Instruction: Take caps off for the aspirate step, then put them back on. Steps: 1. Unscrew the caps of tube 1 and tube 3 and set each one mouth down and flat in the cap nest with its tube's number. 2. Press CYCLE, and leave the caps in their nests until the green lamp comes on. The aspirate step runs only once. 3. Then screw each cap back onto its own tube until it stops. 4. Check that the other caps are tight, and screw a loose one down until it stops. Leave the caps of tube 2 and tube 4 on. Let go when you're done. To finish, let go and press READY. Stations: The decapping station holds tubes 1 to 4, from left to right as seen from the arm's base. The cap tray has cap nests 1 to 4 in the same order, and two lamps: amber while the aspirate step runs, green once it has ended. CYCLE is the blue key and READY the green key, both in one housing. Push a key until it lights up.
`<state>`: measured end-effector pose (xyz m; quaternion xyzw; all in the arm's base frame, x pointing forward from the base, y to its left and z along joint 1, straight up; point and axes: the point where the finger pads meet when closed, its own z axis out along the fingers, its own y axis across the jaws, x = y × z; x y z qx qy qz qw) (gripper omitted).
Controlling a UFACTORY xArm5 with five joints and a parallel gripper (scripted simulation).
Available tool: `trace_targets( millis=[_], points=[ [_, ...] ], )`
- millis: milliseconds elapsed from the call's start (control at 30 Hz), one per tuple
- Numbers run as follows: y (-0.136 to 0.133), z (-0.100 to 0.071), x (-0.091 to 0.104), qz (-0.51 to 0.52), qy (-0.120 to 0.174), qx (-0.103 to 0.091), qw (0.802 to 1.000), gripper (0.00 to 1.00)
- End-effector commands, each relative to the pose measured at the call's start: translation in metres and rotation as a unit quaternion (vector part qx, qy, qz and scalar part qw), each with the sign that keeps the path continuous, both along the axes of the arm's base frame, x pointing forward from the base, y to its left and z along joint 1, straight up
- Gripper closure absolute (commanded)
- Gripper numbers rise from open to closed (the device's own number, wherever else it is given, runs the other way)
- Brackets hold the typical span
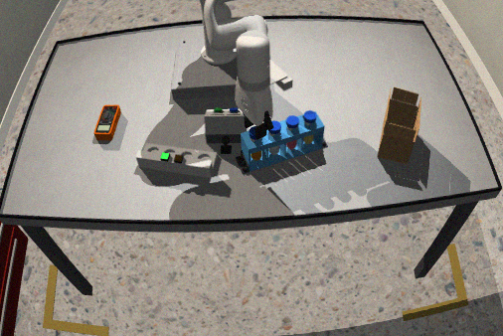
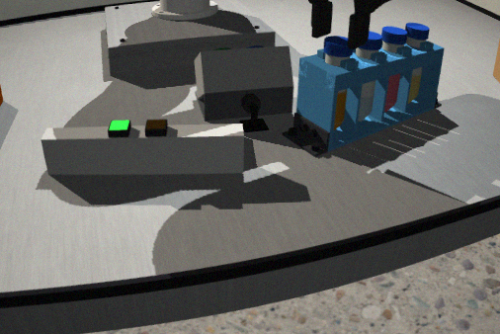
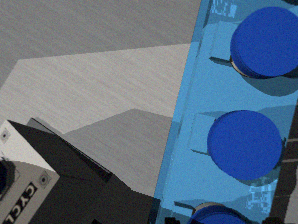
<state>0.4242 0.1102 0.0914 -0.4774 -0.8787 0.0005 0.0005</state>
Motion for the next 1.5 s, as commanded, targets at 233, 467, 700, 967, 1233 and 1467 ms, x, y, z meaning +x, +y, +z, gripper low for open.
trace_targets(
  millis=[233, 467, 700, 967, 1233, 1467],
  points=[
    [0.001, -0.003, 0.002, 0.0, -0.003, 0.001, 1.0, 0.54],
    [0.001, -0.005, 0.002, 0.0, -0.003, 0.001, 1.0, 0.54],
    [0.001, -0.009, 0.002, 0.0, -0.003, 0.001, 1.0, 0.54],
    [0.001, -0.01, 0.002, 0.0, -0.003, 0.001, 1.0, 0.54],
    [0.001, -0.01, 0.002, 0.0, -0.003, 0.001, 1.0, 1.0],
    [0.001, -0.01, 0.002, 0.0, -0.003, 0.001, 1.0, 1.0]
  ],
)
